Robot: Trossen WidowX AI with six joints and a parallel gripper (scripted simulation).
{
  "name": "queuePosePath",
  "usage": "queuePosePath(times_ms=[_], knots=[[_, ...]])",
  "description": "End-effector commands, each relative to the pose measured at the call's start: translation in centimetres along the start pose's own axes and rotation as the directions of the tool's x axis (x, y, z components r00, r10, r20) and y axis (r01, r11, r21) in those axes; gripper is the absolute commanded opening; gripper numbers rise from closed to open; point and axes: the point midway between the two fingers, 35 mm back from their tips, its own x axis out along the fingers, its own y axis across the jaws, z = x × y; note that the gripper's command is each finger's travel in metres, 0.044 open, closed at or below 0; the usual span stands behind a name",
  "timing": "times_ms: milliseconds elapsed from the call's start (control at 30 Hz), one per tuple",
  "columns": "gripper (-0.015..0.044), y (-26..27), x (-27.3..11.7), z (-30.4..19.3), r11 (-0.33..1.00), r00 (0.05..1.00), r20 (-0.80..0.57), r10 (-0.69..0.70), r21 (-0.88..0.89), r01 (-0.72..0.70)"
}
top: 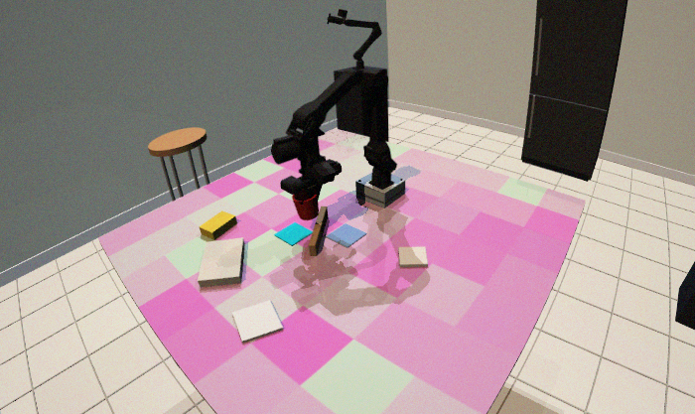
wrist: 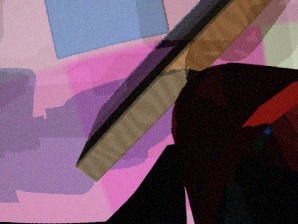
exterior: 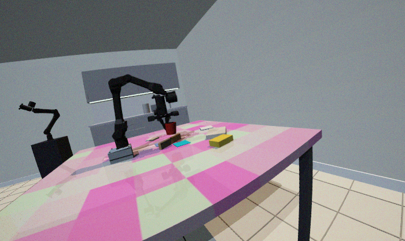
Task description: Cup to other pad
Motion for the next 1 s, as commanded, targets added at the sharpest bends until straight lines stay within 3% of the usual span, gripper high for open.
queuePosePath(times_ms=[0, 967], knots=[[0.0, -0.7, -0.1, -0.7, 1.0, 1.0, -0.006, -0.002, -0.004, 0.002], [0.0, -3.5, 0.3, -4.0, 1.0, 1.0, -0.009, -0.005, -0.004, 0.005]])
